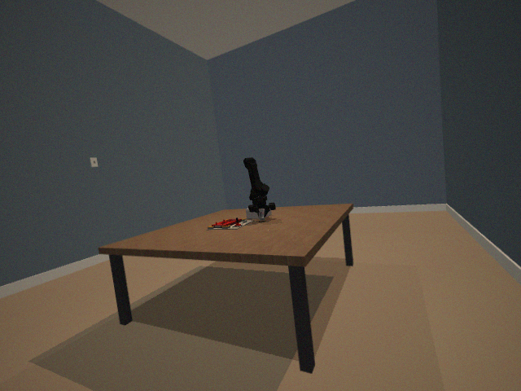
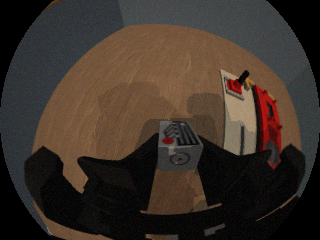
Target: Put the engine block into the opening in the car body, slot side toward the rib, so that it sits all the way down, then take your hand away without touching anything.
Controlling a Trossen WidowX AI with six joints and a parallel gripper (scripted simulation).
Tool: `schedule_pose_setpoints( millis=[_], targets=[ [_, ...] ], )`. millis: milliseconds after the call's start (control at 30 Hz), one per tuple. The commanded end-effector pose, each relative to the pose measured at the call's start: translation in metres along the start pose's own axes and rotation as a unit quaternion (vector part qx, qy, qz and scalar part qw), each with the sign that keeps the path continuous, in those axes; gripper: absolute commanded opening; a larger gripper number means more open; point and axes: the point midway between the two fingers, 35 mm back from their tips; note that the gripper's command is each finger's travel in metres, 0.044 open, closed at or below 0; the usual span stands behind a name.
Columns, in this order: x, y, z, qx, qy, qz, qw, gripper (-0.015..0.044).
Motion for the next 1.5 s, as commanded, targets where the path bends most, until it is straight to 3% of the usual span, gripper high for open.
schedule_pose_setpoints(
  millis=[0, 367, 933, 1200, 1467],
  targets=[
    [0.007, -0.004, 0.004, 0.004, 0.003, -0.002, 1.000, 0.0000],
    [0.012, -0.004, 0.011, 0.004, 0.004, -0.002, 1.000, 0.0000],
    [0.006, 0.000, 0.010, -0.002, -0.006, 0.003, 1.000, 0.0440],
    [0.006, 0.000, 0.007, 0.000, -0.003, 0.001, 1.000, 0.0440],
    [0.006, 0.002, -0.020, 0.003, 0.003, -0.001, 1.000, 0.0440]
  ],
)
Point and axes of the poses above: the point midway between the two fingers, 35 mm back from their tips, its own z axis out along the fingers, its own y axis across the jaws, x = y × z, and after that the axes turned 10 degrees about z, right-handed
